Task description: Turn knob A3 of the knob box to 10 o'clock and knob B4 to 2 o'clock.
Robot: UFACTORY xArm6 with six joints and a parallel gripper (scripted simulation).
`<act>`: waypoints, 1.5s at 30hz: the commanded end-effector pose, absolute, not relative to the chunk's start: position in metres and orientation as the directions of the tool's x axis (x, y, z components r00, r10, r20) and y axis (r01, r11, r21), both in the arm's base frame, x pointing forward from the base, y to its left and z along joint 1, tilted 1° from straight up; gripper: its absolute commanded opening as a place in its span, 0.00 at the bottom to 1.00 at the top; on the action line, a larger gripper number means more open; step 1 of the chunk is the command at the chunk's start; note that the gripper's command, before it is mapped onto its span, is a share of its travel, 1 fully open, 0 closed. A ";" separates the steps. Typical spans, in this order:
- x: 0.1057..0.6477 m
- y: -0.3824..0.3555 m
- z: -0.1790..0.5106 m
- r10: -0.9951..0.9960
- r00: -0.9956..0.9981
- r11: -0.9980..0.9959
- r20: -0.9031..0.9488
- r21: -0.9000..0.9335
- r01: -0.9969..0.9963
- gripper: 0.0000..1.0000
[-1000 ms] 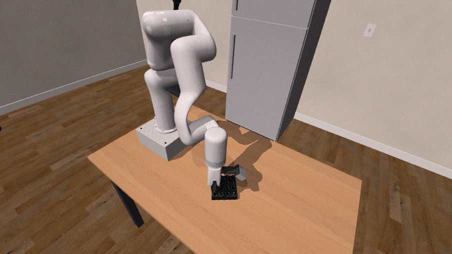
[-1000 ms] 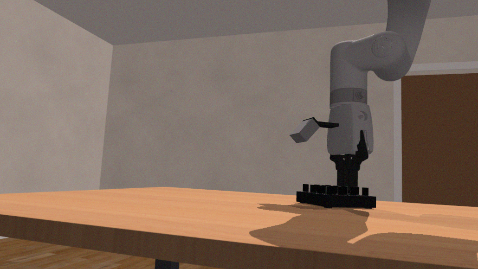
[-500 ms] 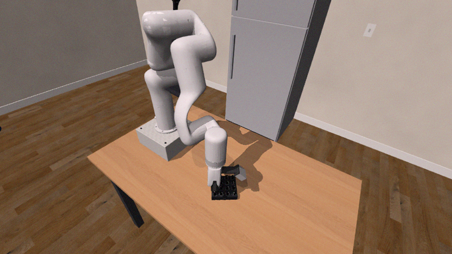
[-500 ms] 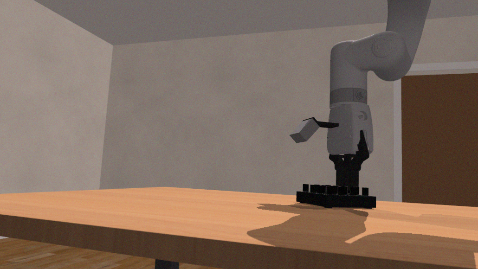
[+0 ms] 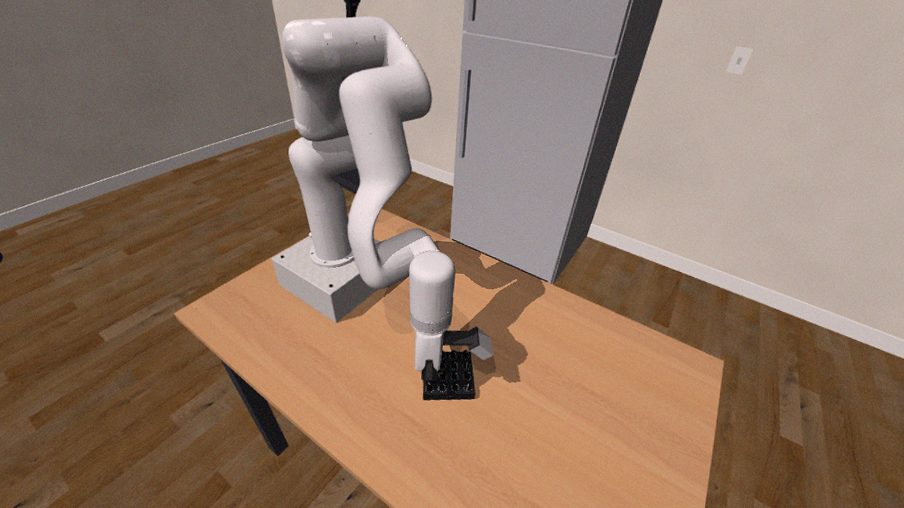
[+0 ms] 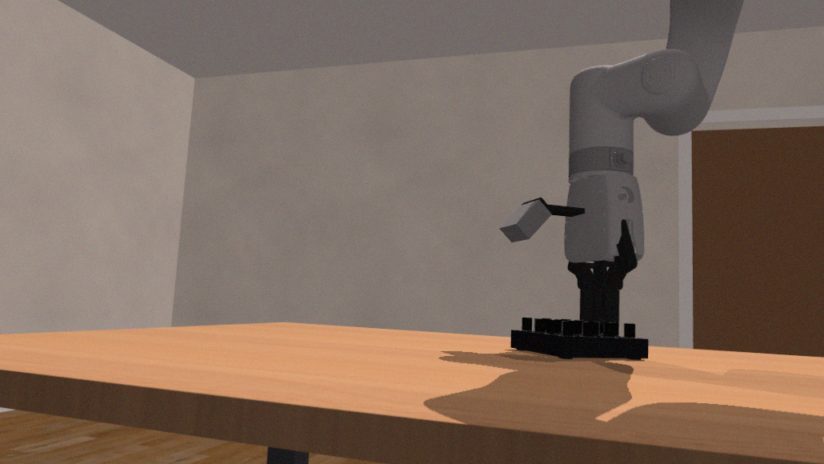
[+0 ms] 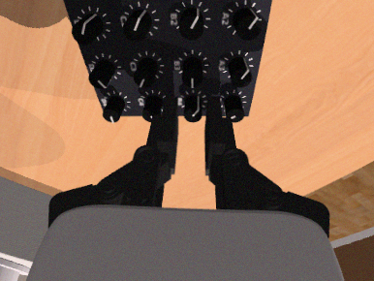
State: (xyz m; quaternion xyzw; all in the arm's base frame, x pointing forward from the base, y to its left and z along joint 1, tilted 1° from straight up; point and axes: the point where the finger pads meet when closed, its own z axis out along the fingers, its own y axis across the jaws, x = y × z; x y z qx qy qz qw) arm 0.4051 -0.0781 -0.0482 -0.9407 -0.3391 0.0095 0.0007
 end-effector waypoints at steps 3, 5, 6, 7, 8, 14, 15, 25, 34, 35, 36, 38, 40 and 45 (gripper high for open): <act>0.407 -0.078 -0.038 0.638 0.770 -0.770 -0.014 -0.004 0.638 0.19; 0.407 -0.078 -0.032 0.638 0.770 -0.770 -0.014 -0.004 0.638 0.19; 0.408 -0.078 -0.029 0.638 0.770 -0.770 -0.014 -0.004 0.638 0.19; 0.408 -0.078 -0.027 0.638 0.770 -0.770 -0.014 -0.004 0.638 0.19; 0.408 -0.078 -0.024 0.638 0.770 -0.770 -0.014 -0.004 0.638 0.19; 0.408 -0.078 -0.017 0.638 0.770 -0.770 -0.014 -0.004 0.638 0.19; 0.408 -0.078 -0.017 0.638 0.770 -0.770 -0.014 -0.004 0.638 0.19; 0.408 -0.078 -0.017 0.638 0.770 -0.770 -0.014 -0.004 0.638 0.19; 0.408 -0.078 -0.016 0.700 0.714 -0.715 -0.014 -0.005 0.700 0.19; 0.408 -0.078 -0.016 0.700 0.714 -0.715 -0.014 -0.005 0.700 0.19; 0.408 -0.078 -0.016 0.700 0.714 -0.715 -0.014 -0.005 0.700 0.19; 0.408 -0.078 -0.015 0.753 0.658 -0.658 -0.013 -0.006 0.753 0.19; 0.408 -0.078 -0.013 0.811 0.584 -0.584 -0.013 -0.007 0.811 0.19; 0.408 -0.078 -0.012 0.893 0.450 -0.450 -0.011 -0.009 0.893 0.19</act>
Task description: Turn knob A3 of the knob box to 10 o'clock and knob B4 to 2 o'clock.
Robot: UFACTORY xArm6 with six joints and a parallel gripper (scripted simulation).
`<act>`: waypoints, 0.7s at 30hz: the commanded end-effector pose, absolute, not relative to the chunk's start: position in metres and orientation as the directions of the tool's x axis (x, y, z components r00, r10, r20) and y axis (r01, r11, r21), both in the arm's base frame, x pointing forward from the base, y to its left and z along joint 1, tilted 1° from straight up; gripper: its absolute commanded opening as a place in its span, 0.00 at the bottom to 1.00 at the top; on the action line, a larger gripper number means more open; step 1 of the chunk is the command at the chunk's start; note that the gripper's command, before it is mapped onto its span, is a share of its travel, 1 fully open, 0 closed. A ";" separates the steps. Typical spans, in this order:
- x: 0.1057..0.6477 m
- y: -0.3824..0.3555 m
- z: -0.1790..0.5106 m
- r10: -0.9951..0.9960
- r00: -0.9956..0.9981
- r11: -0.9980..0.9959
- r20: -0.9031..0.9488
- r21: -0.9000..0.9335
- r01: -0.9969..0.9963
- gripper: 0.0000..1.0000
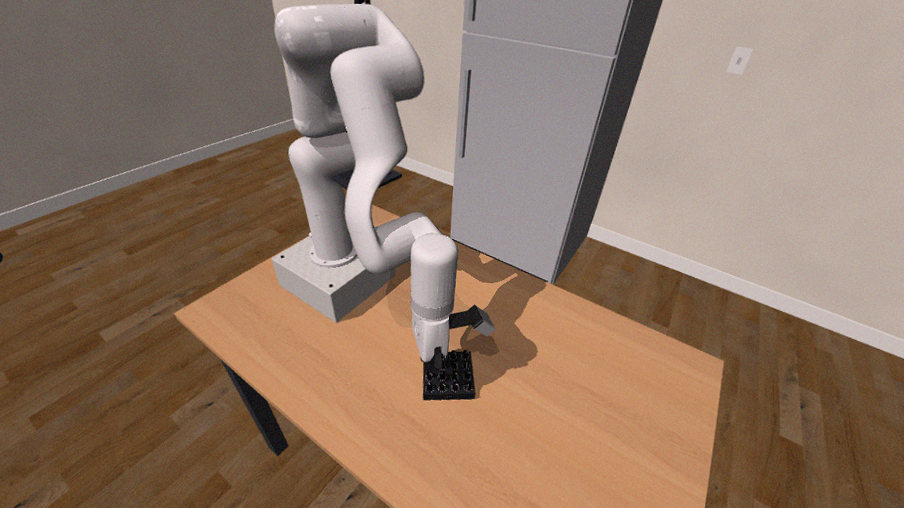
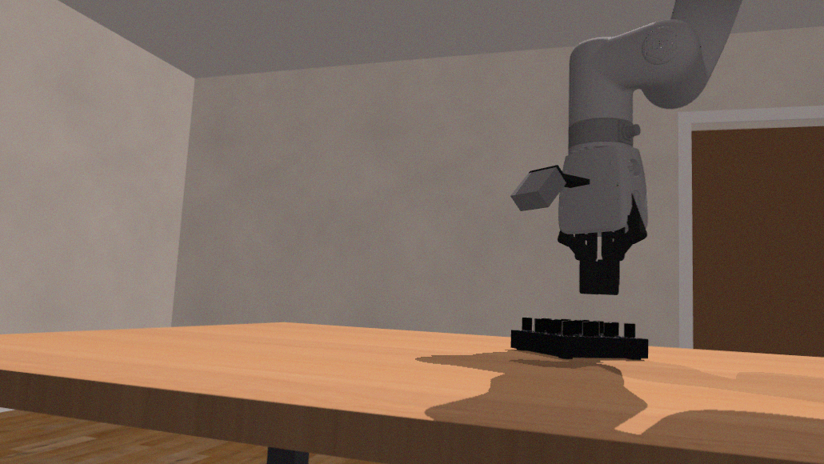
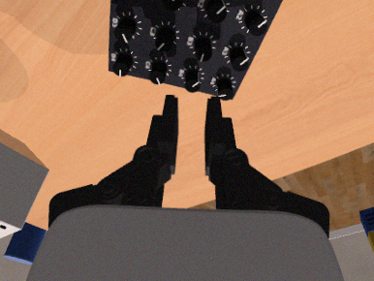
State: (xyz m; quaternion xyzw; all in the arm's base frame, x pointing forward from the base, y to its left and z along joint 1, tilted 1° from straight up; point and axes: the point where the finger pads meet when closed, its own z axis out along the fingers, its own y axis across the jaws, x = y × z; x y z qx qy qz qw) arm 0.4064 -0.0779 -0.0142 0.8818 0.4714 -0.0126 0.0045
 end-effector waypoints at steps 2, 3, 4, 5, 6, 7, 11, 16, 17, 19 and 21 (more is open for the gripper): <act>0.408 -0.078 -0.011 0.921 0.390 -0.390 -0.011 -0.009 0.921 0.19; 0.408 -0.078 -0.010 0.933 0.360 -0.360 -0.010 -0.010 0.933 0.19; 0.408 -0.078 -0.010 0.944 0.329 -0.329 -0.010 -0.010 0.944 0.19; 0.408 -0.078 -0.010 0.955 0.298 -0.298 -0.010 -0.010 0.954 0.19; 0.408 -0.078 -0.009 0.964 0.267 -0.267 -0.009 -0.011 0.964 0.19; 0.408 -0.078 -0.009 0.964 0.267 -0.267 -0.009 -0.011 0.964 0.19; 0.408 -0.078 -0.008 0.992 0.128 -0.128 -0.008 -0.012 0.992 0.19; 0.408 -0.078 -0.006 0.999 -0.032 0.032 -0.006 -0.013 0.999 0.19; 0.408 -0.078 -0.005 0.998 -0.064 0.064 -0.005 -0.013 0.998 0.19; 0.408 -0.078 -0.004 0.992 -0.129 0.129 -0.005 -0.014 0.992 0.19; 0.408 -0.078 -0.004 0.981 -0.193 0.192 -0.004 -0.014 0.981 0.19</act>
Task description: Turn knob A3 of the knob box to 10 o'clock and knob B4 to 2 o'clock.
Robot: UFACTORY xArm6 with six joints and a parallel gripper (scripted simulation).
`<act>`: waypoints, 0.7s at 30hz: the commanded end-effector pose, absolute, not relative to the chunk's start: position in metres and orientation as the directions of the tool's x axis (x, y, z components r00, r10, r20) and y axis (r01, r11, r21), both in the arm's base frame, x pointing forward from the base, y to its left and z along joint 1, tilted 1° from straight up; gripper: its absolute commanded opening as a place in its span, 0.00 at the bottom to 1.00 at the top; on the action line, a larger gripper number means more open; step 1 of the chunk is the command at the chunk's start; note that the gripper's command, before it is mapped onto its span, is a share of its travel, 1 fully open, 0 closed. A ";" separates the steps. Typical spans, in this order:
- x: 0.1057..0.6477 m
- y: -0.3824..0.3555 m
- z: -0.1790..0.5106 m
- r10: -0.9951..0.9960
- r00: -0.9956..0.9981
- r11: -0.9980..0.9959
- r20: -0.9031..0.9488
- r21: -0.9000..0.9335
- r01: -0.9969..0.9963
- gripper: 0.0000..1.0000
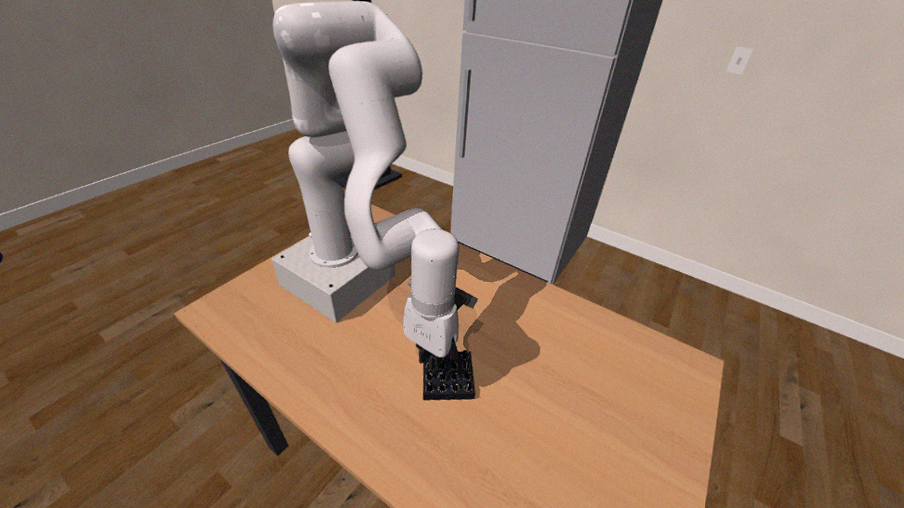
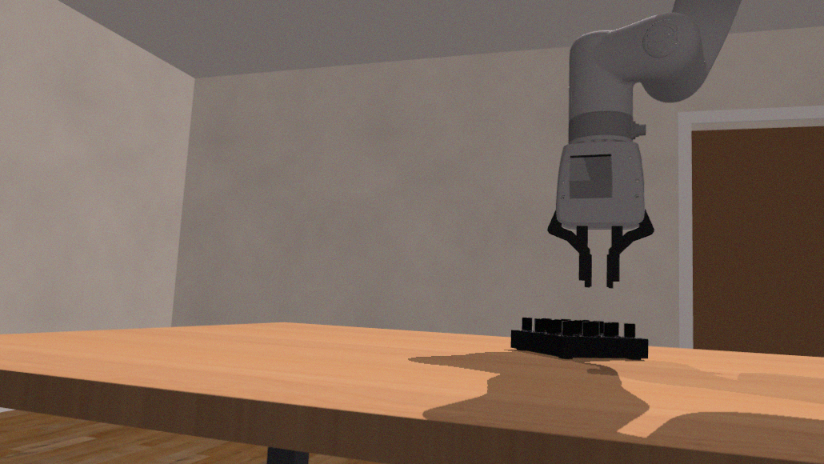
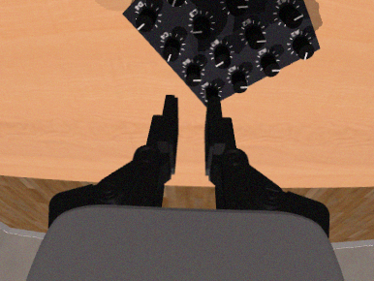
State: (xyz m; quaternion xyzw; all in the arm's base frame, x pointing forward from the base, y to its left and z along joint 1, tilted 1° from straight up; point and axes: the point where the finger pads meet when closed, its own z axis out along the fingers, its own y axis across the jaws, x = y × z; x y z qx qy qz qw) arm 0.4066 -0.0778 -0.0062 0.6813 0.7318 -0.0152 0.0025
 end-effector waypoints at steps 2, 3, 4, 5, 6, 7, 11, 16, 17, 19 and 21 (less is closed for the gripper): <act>0.408 -0.078 -0.003 0.967 -0.256 0.256 -0.003 -0.014 0.967 0.19; 0.408 -0.078 -0.003 0.967 -0.256 0.256 -0.003 -0.014 0.967 0.19; 0.408 -0.078 -0.003 0.967 -0.256 0.256 -0.003 -0.014 0.967 0.19; 0.408 -0.078 -0.002 0.945 -0.328 0.328 -0.002 -0.014 0.945 0.19; 0.408 -0.078 -0.001 0.930 -0.367 0.367 -0.001 -0.014 0.930 0.19; 0.408 -0.078 -0.001 0.921 -0.389 0.389 -0.001 -0.014 0.921 0.19; 0.408 -0.078 0.000 0.864 -0.503 0.503 0.001 -0.014 0.864 0.19; 0.408 -0.078 0.002 0.772 -0.636 0.636 0.003 -0.014 0.772 0.19; 0.408 -0.078 0.003 0.753 -0.658 0.658 0.004 -0.014 0.753 0.19; 0.408 -0.078 0.003 0.726 -0.688 0.688 0.004 -0.014 0.726 0.19; 0.408 -0.078 0.003 0.726 -0.688 0.688 0.004 -0.014 0.726 0.19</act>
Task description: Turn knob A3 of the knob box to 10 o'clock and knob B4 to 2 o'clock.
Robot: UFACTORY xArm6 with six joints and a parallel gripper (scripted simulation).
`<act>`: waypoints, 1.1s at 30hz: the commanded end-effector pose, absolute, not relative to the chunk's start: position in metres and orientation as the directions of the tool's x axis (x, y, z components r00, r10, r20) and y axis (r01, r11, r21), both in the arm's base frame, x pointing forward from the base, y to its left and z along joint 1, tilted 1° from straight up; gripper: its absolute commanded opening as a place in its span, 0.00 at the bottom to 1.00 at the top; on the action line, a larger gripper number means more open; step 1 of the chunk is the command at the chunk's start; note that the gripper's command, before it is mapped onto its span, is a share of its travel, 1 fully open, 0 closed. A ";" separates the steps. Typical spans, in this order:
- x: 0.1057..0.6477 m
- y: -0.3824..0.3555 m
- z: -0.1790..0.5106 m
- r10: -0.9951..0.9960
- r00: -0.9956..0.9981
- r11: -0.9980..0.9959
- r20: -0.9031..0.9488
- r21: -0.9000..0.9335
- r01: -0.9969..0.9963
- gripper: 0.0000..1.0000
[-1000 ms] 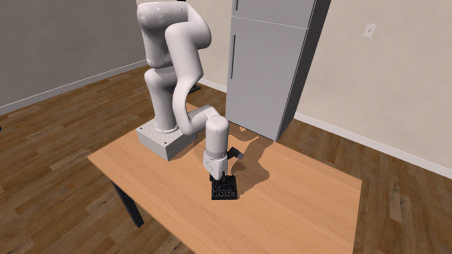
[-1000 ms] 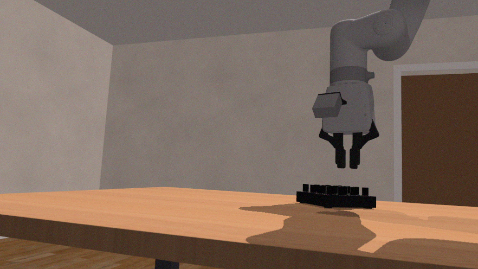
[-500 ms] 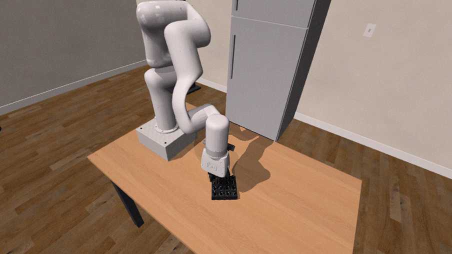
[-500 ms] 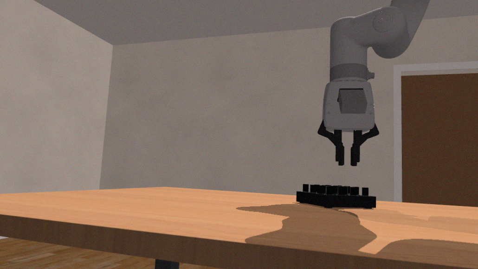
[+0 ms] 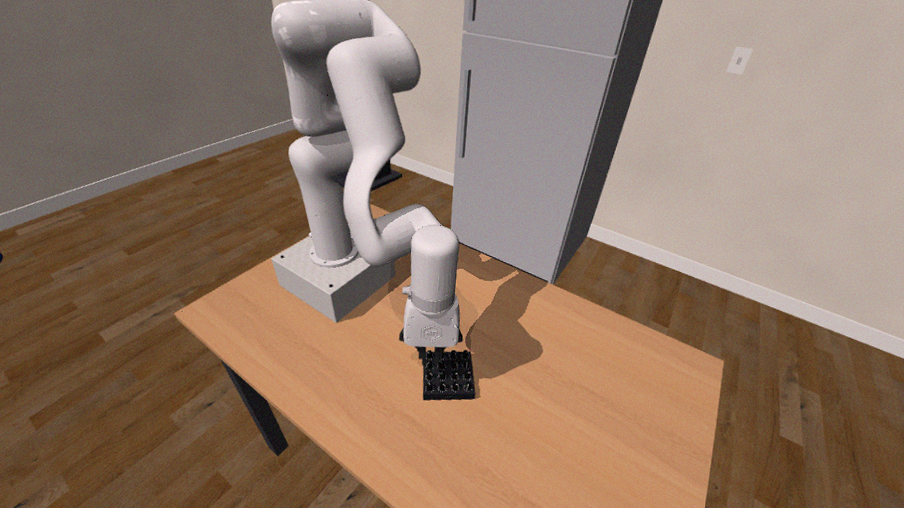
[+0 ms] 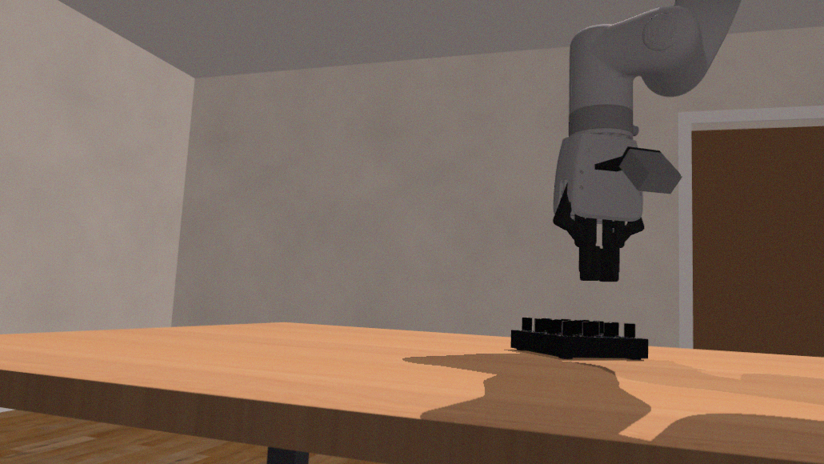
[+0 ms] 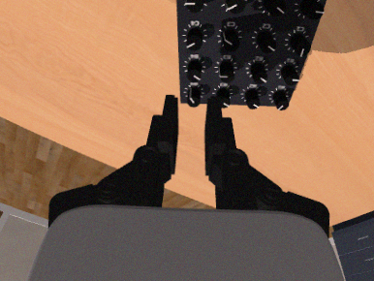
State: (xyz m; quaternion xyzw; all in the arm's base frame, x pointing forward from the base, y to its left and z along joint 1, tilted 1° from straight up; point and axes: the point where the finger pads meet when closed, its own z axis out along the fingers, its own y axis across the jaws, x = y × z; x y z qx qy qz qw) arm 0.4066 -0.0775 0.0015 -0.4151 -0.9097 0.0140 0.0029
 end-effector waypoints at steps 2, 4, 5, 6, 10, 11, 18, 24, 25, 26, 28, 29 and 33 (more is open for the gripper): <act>0.408 -0.078 0.003 0.714 -0.700 0.700 0.004 -0.014 0.714 0.19; 0.408 -0.078 0.003 0.712 -0.703 0.703 0.004 -0.014 0.711 0.19; 0.408 -0.078 0.003 0.711 -0.703 0.703 0.004 -0.014 0.711 0.19; 0.408 -0.078 0.003 0.711 -0.703 0.703 0.004 -0.014 0.711 0.19; 0.408 -0.078 0.003 0.711 -0.703 0.703 0.004 -0.014 0.711 0.19; 0.408 -0.078 0.003 0.711 -0.703 0.703 0.004 -0.014 0.711 0.19; 0.408 -0.078 0.003 0.711 -0.703 0.703 0.004 -0.014 0.711 0.19; 0.408 -0.078 0.003 0.711 -0.703 0.703 0.004 -0.014 0.711 0.19; 0.408 -0.078 0.003 0.711 -0.703 0.703 0.004 -0.014 0.711 0.19; 0.408 -0.078 0.003 0.711 -0.703 0.703 0.004 -0.014 0.711 0.19; 0.408 -0.078 0.003 0.711 -0.703 0.703 0.004 -0.014 0.711 0.19; 0.408 -0.078 0.003 0.711 -0.703 0.703 0.004 -0.014 0.711 0.19; 0.408 -0.078 0.003 0.711 -0.703 0.703 0.004 -0.014 0.711 0.19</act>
